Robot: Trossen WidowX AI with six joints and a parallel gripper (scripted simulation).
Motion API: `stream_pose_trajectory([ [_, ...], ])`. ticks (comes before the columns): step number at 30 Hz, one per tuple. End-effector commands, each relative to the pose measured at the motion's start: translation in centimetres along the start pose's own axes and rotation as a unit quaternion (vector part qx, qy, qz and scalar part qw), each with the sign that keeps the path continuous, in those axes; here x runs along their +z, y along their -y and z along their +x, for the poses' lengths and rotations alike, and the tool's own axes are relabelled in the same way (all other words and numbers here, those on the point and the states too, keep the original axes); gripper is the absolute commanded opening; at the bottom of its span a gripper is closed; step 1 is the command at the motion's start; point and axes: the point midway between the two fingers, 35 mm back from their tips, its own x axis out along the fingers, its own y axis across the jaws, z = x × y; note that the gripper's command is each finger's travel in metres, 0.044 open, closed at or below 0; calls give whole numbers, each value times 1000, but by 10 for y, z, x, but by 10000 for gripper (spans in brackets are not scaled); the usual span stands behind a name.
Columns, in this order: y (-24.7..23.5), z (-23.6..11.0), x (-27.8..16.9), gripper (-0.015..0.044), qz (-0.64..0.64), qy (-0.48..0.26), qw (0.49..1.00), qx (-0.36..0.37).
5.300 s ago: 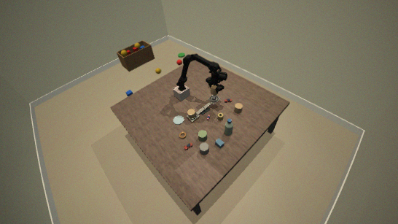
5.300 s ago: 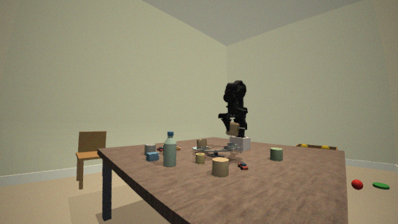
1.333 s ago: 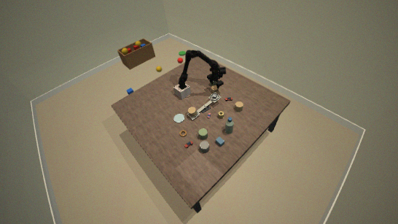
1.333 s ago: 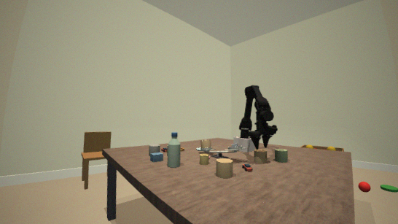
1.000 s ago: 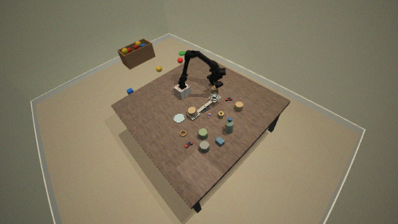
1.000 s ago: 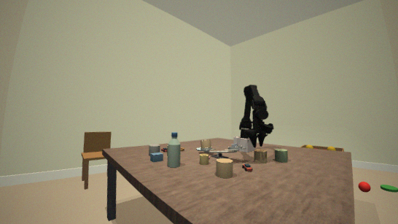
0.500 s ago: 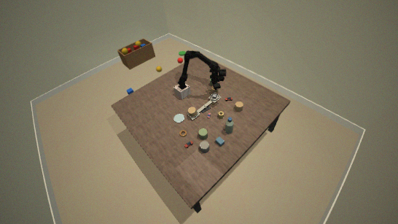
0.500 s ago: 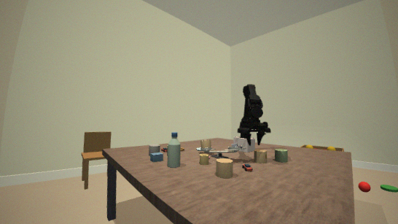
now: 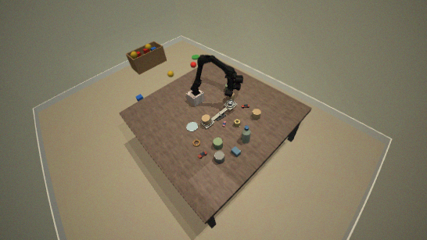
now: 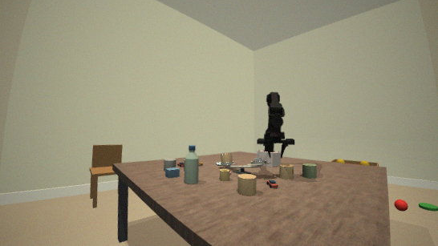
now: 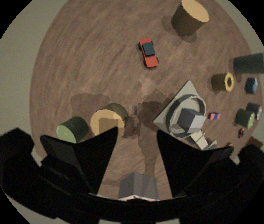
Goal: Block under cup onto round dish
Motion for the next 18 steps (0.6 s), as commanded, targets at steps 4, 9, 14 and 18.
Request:
stream_pose_trajectory([
  [4, 29, -16, 13, 260, 84, 24, 996, -10],
  [9, 40, -21, 15, 260, 131, 29, 991, -12],
  [14, 45, -22, 16, 260, 209, 27, 978, -10],
  [18, 50, -23, 16, 260, 275, 24, 961, -9],
])
